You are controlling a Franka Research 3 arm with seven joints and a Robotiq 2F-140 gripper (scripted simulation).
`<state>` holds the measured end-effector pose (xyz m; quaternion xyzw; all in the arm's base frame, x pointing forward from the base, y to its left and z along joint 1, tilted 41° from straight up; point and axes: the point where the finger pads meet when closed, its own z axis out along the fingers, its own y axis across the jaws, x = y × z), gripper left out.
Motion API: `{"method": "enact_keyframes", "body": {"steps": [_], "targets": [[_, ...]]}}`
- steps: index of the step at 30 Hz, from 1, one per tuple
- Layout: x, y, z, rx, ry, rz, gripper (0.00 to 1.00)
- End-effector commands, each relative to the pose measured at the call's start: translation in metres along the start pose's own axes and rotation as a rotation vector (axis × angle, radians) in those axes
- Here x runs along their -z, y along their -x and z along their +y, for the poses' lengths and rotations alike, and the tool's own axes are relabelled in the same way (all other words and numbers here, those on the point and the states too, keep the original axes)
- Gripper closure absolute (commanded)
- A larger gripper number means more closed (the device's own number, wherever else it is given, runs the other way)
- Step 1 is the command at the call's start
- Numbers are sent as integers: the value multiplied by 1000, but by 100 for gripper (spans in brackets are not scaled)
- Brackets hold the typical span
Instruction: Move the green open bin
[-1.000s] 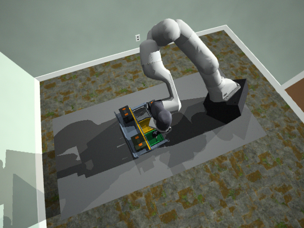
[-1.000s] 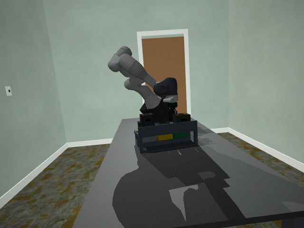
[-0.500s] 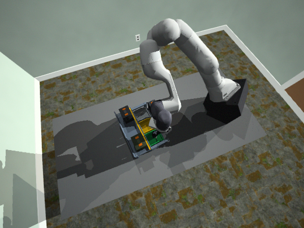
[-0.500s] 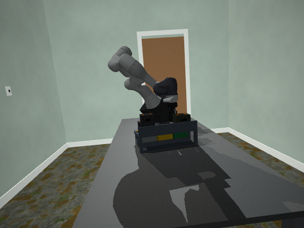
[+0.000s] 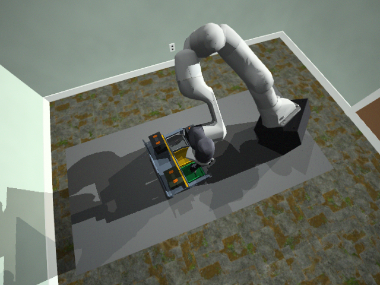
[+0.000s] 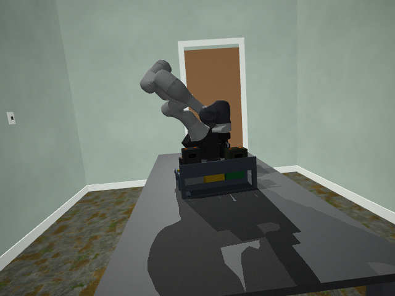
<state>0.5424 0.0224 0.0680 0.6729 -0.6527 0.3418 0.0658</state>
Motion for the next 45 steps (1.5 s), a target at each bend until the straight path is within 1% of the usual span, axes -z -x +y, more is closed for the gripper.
{"method": "enact_keyframes", "body": {"steps": [1,6,7,45], "targets": [[2,1,0,-1,-2,-3,43],[2,1,0,-1,-2,-3,43],[0,0,0,0,0,0,100],[0,0,0,0,0,0,100]]}}
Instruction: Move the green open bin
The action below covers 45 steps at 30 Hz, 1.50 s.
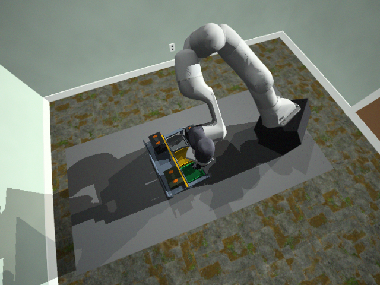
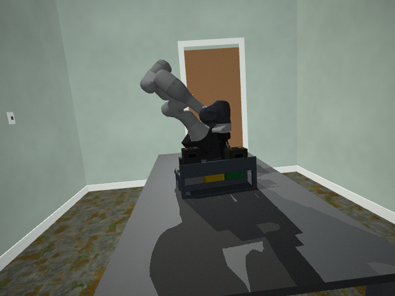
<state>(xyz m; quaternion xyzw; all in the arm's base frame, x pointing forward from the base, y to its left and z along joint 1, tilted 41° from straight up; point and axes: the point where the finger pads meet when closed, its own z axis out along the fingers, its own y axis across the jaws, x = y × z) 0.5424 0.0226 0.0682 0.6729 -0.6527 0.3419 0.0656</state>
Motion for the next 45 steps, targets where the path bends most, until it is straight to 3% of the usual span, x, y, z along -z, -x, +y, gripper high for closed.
{"method": "enact_keyframes", "body": {"steps": [1,45], "targets": [[0,0,0,0,0,0,100],[8,0,0,-1,-1,-3,100]]}}
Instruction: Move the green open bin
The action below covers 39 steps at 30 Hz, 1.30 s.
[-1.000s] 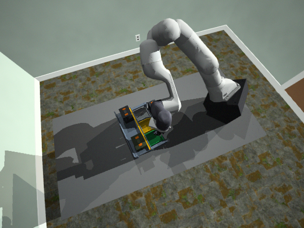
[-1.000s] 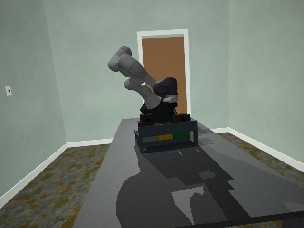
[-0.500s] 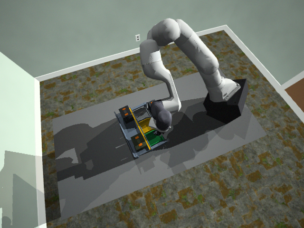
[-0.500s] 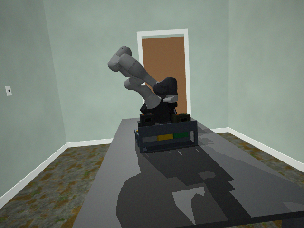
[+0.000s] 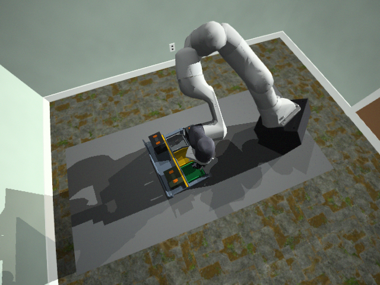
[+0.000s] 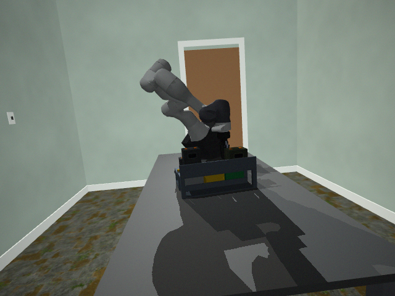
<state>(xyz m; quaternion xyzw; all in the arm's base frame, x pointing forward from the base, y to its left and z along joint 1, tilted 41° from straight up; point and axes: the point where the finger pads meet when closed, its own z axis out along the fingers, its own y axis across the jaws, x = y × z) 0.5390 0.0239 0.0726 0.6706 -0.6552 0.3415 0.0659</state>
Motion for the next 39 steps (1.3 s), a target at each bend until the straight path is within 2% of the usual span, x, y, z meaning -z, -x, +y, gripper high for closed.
{"method": "enact_keyframes", "body": {"steps": [1,6,19,23,39], "targets": [[3,2,-1,5,-4,-4,100],[12,1,-1,5,-4,-4,100],[11,1,0,-1,-1,-2,100],[20,3,-2,5,-4,-4,100],[18,3,-2,3,-3,-4,100]]}}
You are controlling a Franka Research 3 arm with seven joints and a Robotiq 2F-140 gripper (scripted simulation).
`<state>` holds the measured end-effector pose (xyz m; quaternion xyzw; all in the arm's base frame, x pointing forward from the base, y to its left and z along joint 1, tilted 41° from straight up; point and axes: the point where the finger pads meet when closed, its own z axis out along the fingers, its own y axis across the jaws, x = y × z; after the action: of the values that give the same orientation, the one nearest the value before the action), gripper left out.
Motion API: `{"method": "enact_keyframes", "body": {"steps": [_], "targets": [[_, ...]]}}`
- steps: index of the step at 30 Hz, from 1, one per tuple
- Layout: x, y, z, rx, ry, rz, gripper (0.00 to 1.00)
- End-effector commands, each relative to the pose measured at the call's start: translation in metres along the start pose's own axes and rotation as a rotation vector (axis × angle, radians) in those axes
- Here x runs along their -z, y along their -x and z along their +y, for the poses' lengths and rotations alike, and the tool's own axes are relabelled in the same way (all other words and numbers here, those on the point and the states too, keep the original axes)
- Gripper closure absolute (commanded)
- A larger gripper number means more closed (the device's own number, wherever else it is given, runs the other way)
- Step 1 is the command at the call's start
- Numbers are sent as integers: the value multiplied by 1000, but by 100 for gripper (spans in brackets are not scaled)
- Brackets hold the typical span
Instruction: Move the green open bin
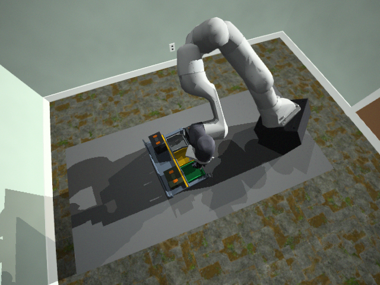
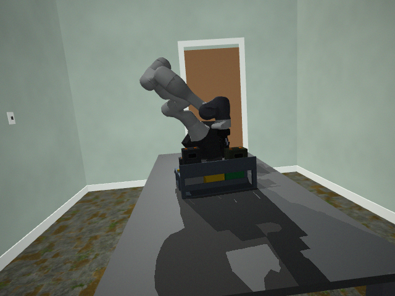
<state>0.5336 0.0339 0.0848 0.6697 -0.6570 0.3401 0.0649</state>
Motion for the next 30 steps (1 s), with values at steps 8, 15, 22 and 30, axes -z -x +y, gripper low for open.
{"method": "enact_keyframes", "body": {"steps": [8,15,22,30], "targets": [[2,2,-2,9,-6,-1,100],[0,1,-1,4,-2,0,100],[1,2,-2,9,-6,-1,100],[1,2,-2,9,-6,-1,100]]}}
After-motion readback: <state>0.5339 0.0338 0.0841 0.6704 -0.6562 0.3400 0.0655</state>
